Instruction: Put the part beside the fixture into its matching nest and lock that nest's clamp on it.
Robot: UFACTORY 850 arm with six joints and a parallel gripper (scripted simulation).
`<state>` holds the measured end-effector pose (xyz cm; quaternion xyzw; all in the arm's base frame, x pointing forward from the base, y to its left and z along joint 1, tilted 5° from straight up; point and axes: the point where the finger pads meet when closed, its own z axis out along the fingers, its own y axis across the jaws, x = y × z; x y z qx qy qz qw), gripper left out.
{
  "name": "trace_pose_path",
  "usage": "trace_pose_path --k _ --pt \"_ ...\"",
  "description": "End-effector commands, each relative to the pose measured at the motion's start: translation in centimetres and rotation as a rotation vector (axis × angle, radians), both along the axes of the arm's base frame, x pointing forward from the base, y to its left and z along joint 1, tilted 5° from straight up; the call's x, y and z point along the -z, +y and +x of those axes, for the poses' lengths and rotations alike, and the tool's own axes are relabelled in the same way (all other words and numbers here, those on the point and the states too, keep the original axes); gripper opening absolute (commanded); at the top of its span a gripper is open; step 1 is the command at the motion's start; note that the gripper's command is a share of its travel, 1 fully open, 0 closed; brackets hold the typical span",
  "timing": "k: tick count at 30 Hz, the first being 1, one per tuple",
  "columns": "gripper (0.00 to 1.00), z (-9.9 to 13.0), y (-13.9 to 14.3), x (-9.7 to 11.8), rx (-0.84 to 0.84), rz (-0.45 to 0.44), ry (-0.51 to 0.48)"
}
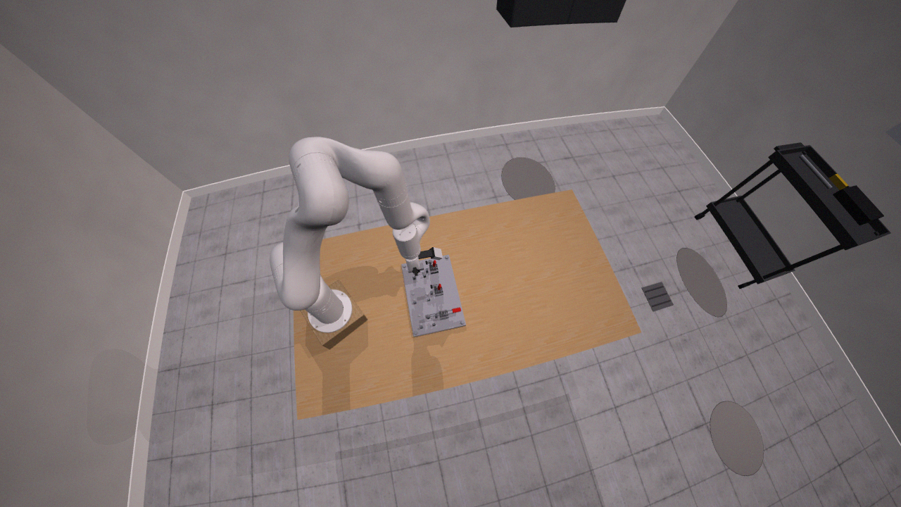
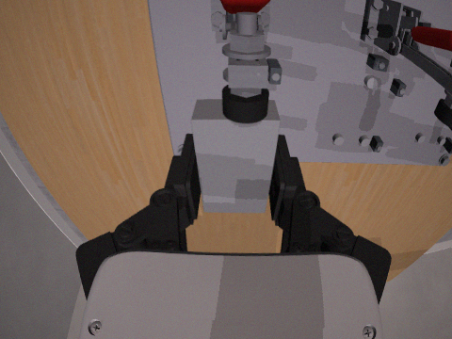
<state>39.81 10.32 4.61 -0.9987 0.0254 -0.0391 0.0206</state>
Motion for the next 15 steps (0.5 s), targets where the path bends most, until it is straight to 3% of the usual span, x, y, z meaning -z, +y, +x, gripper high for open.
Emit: trace_pose_path --k 1,15 --pt "0.00 0.09 0.03 -0.02 0.000 -0.001 0.001" --pt "0.00 0.14 0.04 0.26 0.000 -0.001 0.001"
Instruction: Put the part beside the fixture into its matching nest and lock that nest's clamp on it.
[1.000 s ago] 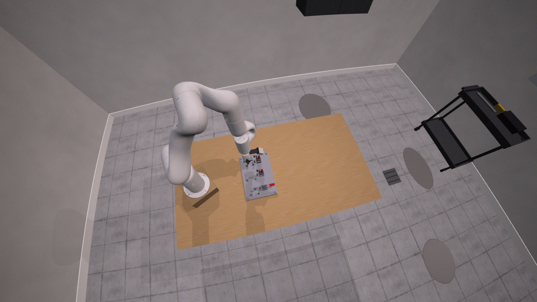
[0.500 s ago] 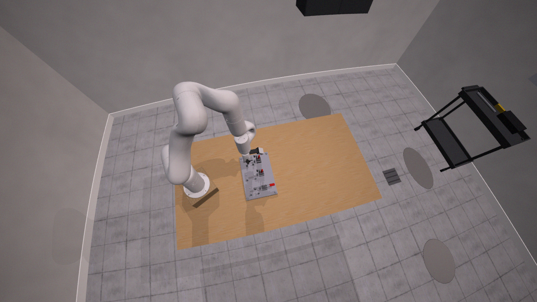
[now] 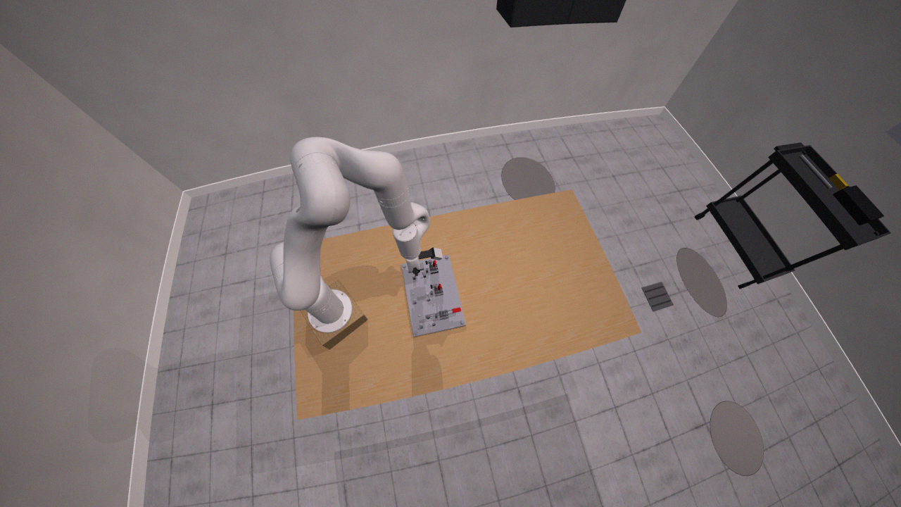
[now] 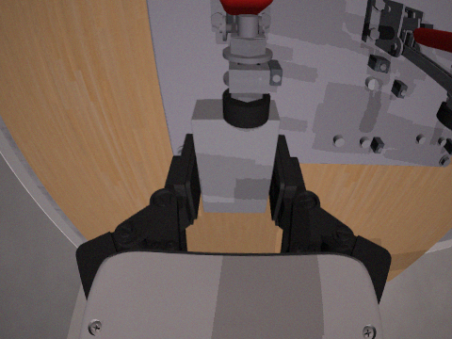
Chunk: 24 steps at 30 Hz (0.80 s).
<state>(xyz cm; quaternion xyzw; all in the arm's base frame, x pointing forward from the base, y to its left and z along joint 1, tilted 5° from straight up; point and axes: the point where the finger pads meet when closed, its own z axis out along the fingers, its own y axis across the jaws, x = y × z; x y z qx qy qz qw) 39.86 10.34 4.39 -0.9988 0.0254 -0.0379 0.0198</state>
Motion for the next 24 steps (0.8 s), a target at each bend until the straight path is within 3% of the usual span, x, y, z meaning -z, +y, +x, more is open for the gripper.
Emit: trace_pose_path --k 1,24 --pt "0.00 0.09 0.02 0.07 0.000 0.000 -0.001" --pt "0.00 0.23 0.06 0.86 0.000 0.000 -0.001"
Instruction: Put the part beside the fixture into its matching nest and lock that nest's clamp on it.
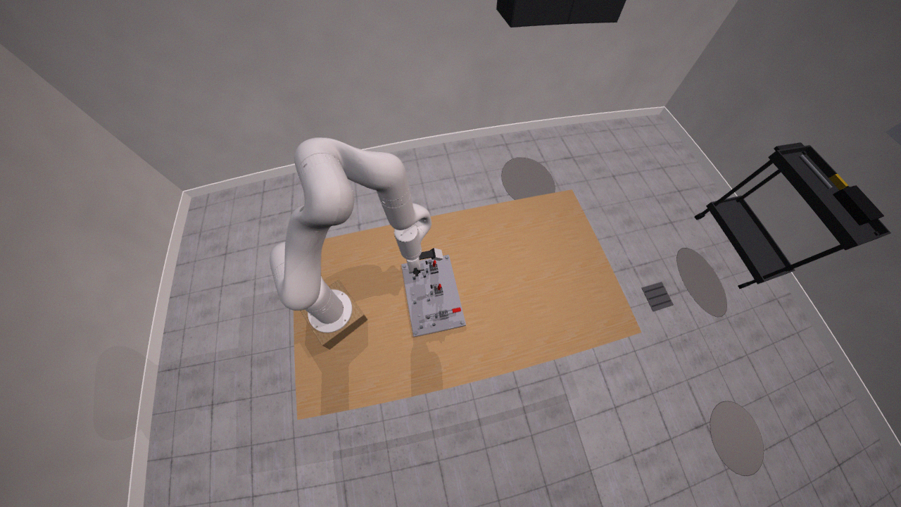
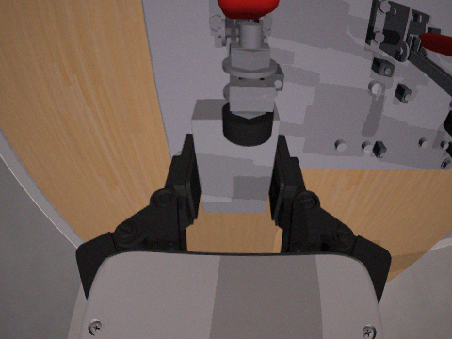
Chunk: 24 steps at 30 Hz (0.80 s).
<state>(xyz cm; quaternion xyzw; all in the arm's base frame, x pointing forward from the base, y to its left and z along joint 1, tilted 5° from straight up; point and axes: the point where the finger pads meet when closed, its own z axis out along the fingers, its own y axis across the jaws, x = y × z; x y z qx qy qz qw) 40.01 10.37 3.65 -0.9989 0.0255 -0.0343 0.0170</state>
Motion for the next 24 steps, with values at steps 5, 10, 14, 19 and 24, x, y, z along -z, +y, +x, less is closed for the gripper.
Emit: trace_pose_path --k 5,10,14,19,24 --pt "0.00 0.1 0.0 0.3 0.000 0.006 -0.008" --pt "0.00 0.2 0.0 0.5 0.000 0.005 -0.008" --pt "0.00 0.2 0.0 0.8 0.000 0.005 -0.009" --pt "0.00 0.3 0.1 1.2 0.000 0.005 -0.009" --pt "0.00 0.3 0.1 1.6 0.000 0.005 -0.009"
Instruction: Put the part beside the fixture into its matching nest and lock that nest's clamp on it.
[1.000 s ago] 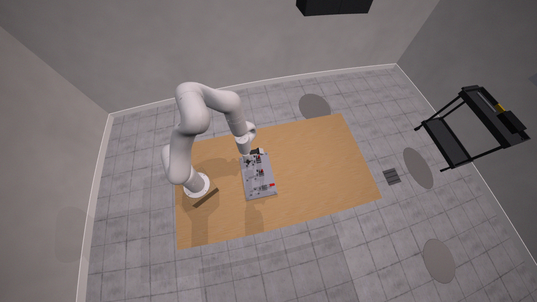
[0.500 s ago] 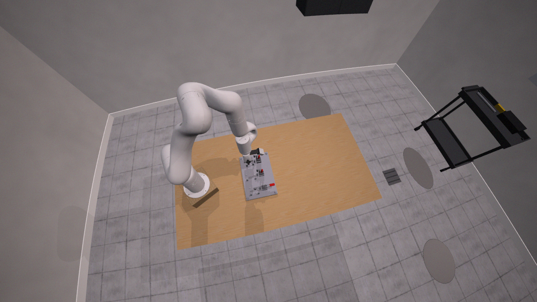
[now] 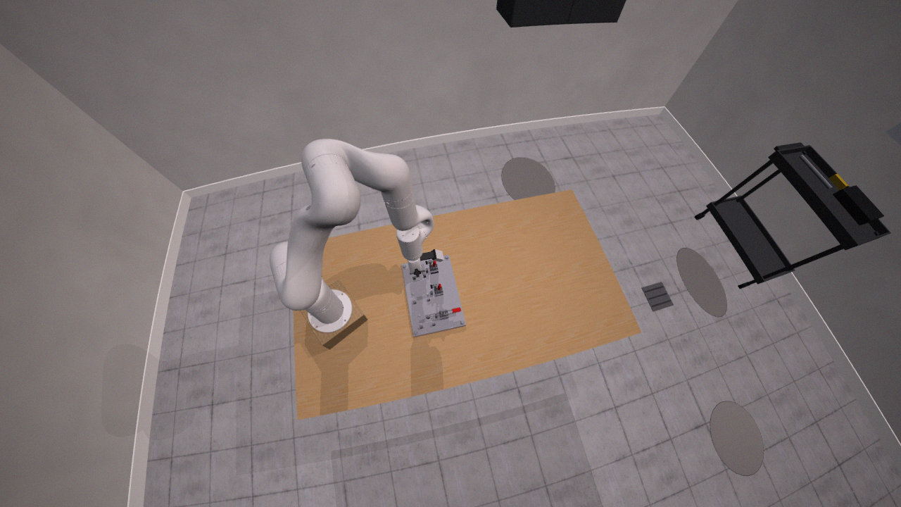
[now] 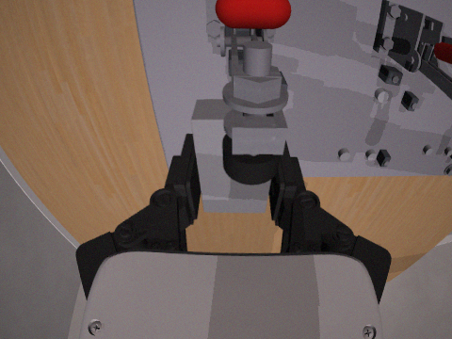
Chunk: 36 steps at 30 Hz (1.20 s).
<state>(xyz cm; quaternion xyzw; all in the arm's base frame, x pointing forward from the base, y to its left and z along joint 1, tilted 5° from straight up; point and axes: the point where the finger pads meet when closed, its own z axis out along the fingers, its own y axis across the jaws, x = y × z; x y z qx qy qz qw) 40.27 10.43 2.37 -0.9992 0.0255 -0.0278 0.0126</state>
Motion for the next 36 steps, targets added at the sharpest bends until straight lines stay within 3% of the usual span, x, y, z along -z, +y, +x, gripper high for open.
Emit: trace_pose_path --k 1,20,36 --pt "0.00 0.1 0.0 0.4 0.000 0.014 -0.022" --pt "0.00 0.6 0.1 2.8 0.000 0.014 -0.022" --pt "0.00 0.6 0.1 3.0 0.000 0.014 -0.022"
